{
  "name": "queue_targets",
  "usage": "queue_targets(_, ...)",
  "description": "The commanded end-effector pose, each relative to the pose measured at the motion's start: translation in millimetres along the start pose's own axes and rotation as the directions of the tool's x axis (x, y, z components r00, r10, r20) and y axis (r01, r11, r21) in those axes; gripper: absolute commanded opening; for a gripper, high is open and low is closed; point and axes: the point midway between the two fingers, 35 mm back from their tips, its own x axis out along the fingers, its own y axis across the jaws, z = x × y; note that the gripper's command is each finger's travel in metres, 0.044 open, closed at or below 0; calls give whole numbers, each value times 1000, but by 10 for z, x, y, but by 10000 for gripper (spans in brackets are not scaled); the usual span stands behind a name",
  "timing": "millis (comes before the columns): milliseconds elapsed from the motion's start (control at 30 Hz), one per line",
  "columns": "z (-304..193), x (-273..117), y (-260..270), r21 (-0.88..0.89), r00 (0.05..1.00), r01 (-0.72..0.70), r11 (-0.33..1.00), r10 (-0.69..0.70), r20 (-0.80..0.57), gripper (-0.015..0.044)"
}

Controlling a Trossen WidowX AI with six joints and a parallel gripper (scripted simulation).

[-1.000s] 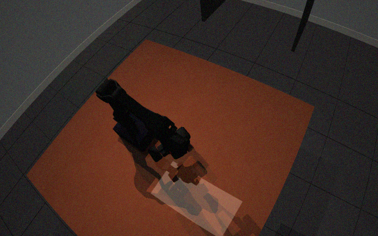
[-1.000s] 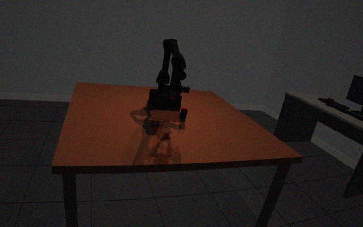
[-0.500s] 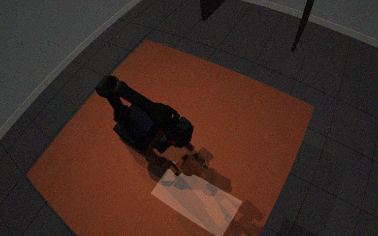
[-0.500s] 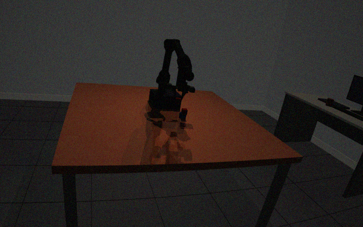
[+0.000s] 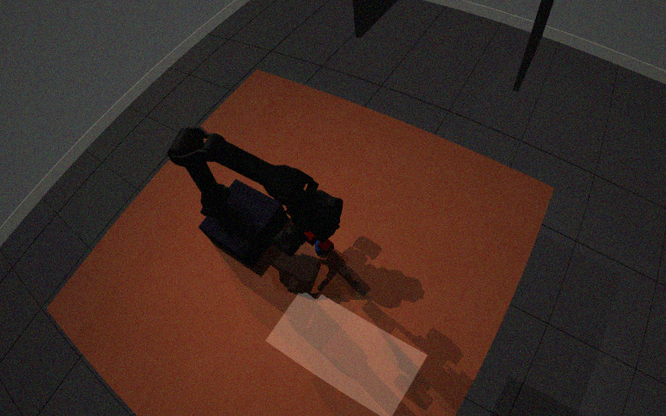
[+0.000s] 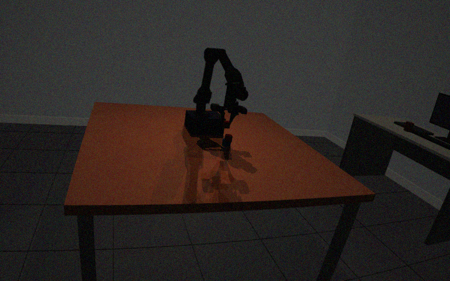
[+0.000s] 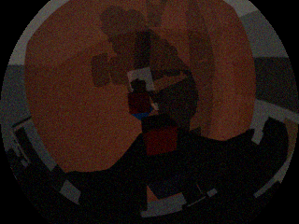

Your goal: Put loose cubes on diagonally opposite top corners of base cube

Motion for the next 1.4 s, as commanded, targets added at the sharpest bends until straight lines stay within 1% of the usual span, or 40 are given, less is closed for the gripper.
queue_targets(0,-85,16,93,-31,1000,-3,1000,3,-2,105)
queue_targets(233,-155,46,166,-62,1000,-4,998,4,-2,105)
queue_targets(567,-174,326,157,-62,1000,-3,998,3,-3,105)
queue_targets(967,-173,347,158,-62,1000,-3,998,3,-3,105)
queue_targets(1367,-161,621,165,-62,1000,-3,998,3,-3,105)
